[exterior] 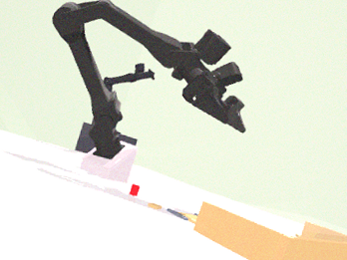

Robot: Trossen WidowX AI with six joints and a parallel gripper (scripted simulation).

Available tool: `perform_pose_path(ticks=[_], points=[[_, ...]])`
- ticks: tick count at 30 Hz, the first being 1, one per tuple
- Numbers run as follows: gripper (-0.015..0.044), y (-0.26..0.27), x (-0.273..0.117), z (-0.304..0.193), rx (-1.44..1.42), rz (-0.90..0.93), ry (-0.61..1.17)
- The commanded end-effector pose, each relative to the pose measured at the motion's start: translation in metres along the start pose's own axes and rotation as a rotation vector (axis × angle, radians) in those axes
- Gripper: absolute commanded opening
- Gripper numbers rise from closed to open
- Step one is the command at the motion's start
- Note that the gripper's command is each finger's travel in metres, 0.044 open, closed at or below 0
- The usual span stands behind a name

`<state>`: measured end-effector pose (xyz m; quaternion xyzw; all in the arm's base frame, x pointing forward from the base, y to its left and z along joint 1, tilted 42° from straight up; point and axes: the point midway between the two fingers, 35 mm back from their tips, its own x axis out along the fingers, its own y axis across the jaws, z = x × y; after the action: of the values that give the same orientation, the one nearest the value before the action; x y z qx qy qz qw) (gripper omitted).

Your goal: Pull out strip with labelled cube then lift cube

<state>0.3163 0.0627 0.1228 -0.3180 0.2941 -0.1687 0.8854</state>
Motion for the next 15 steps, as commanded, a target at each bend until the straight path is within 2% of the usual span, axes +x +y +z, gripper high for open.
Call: perform_pose_path(ticks=[1, 4, 15], points=[[0.04, -0.001, 0.0, -0.001, 0.006, -0.005, 0.0], [0.0321, 0.003, 0.01, 0.002, 0.019, 0.001, 0.055], [0.0032, 0.016, 0.086, -0.011, 0.138, -0.021, 0.537]])
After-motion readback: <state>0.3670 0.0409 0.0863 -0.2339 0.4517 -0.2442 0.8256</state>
